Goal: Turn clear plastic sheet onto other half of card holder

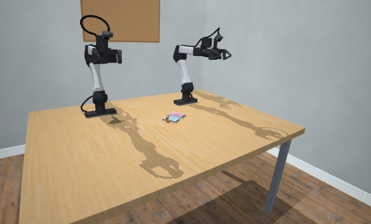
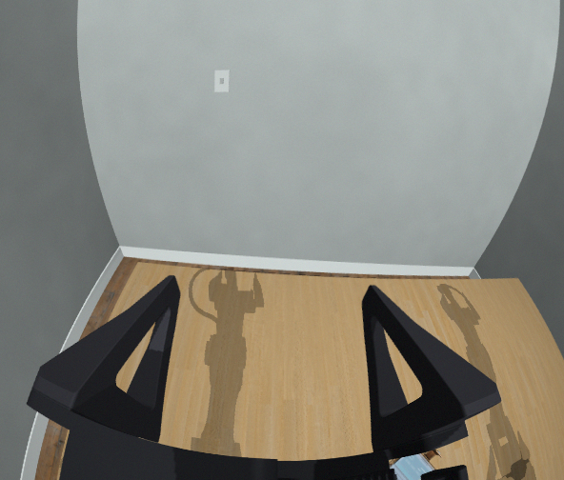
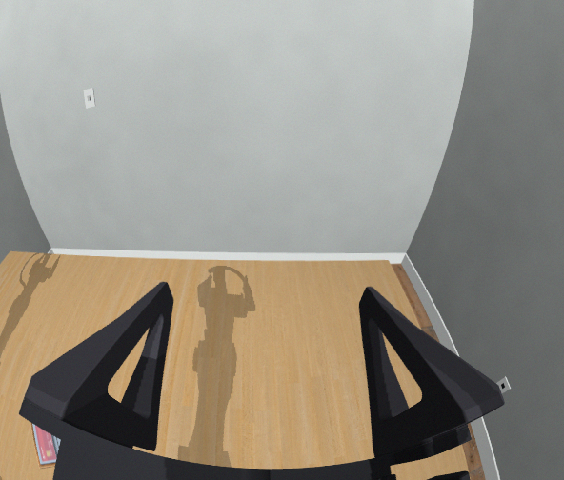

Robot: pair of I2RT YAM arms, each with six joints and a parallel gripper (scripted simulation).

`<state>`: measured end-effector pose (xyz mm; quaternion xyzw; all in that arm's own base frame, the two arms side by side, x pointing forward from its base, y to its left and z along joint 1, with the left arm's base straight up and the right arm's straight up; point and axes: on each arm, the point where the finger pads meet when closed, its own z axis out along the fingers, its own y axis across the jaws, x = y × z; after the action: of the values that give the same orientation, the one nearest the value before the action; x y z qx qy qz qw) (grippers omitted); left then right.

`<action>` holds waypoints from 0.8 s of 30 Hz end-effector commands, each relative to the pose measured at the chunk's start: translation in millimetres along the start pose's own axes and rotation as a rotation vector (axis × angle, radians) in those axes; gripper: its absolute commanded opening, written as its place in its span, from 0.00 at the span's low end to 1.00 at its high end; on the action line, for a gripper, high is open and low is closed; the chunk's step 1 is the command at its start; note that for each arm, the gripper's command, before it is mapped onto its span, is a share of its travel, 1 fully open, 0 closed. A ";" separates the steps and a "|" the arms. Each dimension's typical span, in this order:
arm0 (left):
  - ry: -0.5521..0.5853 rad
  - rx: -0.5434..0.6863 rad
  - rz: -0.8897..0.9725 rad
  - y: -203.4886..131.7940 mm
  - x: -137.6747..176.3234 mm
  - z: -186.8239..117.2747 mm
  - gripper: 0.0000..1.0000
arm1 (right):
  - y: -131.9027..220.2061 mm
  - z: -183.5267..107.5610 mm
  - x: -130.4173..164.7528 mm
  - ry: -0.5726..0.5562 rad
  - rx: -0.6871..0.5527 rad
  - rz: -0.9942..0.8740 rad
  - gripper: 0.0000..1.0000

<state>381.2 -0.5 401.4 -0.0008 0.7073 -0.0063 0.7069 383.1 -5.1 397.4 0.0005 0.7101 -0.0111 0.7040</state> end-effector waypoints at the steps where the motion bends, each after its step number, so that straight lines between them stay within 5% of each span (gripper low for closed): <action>1: -0.020 0.001 0.001 -0.3 -7.8 -1.8 1.00 | -0.2 -1.7 -6.1 -0.016 0.001 0.001 1.00; 18: -0.020 0.001 0.001 -0.3 -7.8 -1.8 1.00 | -0.2 -1.7 -6.1 -0.016 0.001 0.001 1.00; 24: 0.104 0.133 0.123 -20.5 28.1 -6.8 1.00 | 17.3 3.3 8.0 0.055 -0.082 0.012 0.32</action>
<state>381.2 -7.2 387.5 0.0313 0.7231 -0.0059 0.6900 383.6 -1.2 391.8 -0.0069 0.7178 -0.0025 0.6962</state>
